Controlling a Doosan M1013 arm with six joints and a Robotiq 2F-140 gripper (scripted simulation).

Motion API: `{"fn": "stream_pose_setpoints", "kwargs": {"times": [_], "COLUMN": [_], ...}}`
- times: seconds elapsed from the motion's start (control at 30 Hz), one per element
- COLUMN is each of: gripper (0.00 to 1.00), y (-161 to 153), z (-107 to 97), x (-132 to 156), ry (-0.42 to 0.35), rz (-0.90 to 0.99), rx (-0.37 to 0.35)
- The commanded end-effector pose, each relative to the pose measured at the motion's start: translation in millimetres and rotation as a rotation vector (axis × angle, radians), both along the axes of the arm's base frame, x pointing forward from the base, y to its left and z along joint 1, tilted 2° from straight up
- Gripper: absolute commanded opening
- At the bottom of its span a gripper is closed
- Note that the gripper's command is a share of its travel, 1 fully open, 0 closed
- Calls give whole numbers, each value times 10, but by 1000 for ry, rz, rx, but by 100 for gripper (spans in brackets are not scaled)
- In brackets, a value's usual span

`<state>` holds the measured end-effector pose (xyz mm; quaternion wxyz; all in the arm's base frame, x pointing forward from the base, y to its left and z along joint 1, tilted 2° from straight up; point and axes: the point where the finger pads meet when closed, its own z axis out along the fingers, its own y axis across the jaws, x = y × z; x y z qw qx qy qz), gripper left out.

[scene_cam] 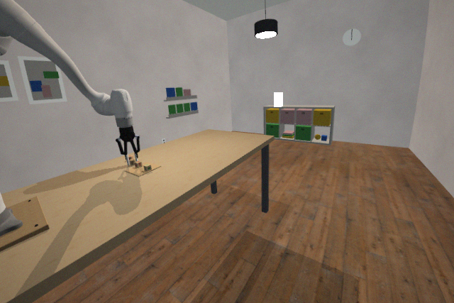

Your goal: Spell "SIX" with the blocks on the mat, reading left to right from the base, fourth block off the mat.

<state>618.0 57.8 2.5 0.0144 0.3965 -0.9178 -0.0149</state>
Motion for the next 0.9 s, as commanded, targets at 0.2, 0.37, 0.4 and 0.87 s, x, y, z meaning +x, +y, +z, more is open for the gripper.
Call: {"fn": "stream_pose_setpoints", "kwargs": {"times": [0.2,0.37,0.4,0.87], "gripper": [16,16,16,16], "y": [11,11,11,11], "z": [-15,-15,-15,-15], "x": [-8,-8,-8,-8], "ry": [1,1,1,1], "rz": [-4,-4,-4,-4], "rx": [0,0,0,0]}}
